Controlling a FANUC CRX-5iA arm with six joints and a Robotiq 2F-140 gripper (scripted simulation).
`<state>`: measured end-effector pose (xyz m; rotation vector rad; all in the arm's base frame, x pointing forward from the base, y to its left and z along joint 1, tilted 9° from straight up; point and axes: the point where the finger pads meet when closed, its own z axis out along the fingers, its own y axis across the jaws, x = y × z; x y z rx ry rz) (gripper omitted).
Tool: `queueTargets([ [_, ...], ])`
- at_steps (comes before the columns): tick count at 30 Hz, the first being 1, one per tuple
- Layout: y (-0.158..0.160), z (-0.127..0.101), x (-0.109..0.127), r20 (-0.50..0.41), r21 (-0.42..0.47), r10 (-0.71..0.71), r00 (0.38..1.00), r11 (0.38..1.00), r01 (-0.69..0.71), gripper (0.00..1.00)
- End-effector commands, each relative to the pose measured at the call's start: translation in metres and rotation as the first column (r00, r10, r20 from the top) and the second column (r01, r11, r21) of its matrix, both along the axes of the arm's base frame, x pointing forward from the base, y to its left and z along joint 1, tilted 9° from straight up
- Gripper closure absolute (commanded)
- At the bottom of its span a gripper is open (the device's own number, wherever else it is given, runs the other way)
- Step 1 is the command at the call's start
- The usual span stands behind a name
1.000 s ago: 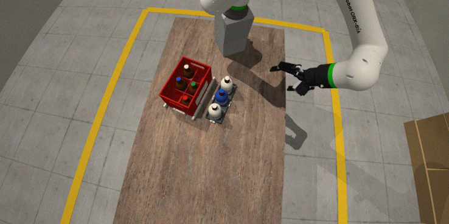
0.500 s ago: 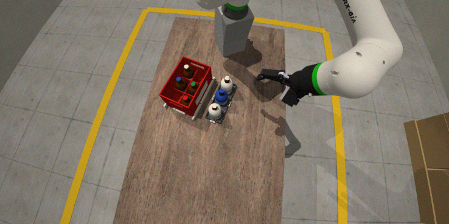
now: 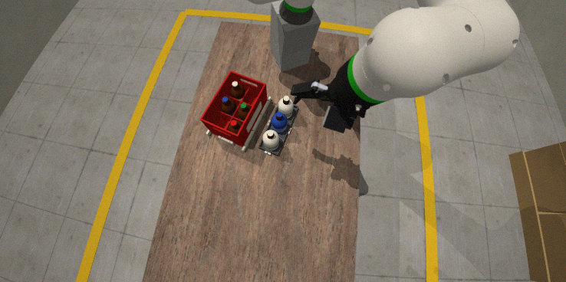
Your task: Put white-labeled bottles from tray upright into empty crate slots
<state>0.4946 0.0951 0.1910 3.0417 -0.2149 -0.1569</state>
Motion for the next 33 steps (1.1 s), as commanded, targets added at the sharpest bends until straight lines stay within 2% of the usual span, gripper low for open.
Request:
queueTargets([
  [1,-0.031,0.028,0.006,0.029,0.041,0.047,0.998,0.998,-0.048,0.00],
  [4,-0.055,0.048,0.008,0.057,0.060,0.081,0.995,0.995,-0.084,0.00],
  [6,-0.055,0.048,0.008,0.057,0.060,0.081,0.995,0.995,-0.084,0.00],
  [7,-0.075,0.064,0.007,0.082,0.072,0.108,0.991,0.991,-0.114,0.00],
  [11,-0.101,0.073,0.007,0.110,0.085,0.113,0.988,0.989,-0.122,0.00],
  [12,-0.119,0.048,0.012,0.114,0.097,0.046,0.992,0.994,-0.057,0.00],
  [16,-0.135,0.027,0.015,0.117,0.108,-0.013,0.993,0.994,0.001,0.00],
  [21,-0.170,-0.017,0.015,0.122,0.131,-0.139,0.983,0.984,0.123,0.00],
  [23,-0.170,-0.017,0.015,0.122,0.131,-0.139,0.983,0.984,0.123,0.00],
  [24,-0.190,-0.041,0.013,0.124,0.144,-0.210,0.970,0.971,0.192,0.00],
  [27,-0.202,-0.057,0.010,0.126,0.151,-0.256,0.959,0.960,0.236,0.00],
  [33,-0.244,-0.107,-0.005,0.128,0.176,-0.406,0.905,0.907,0.382,0.00],
])
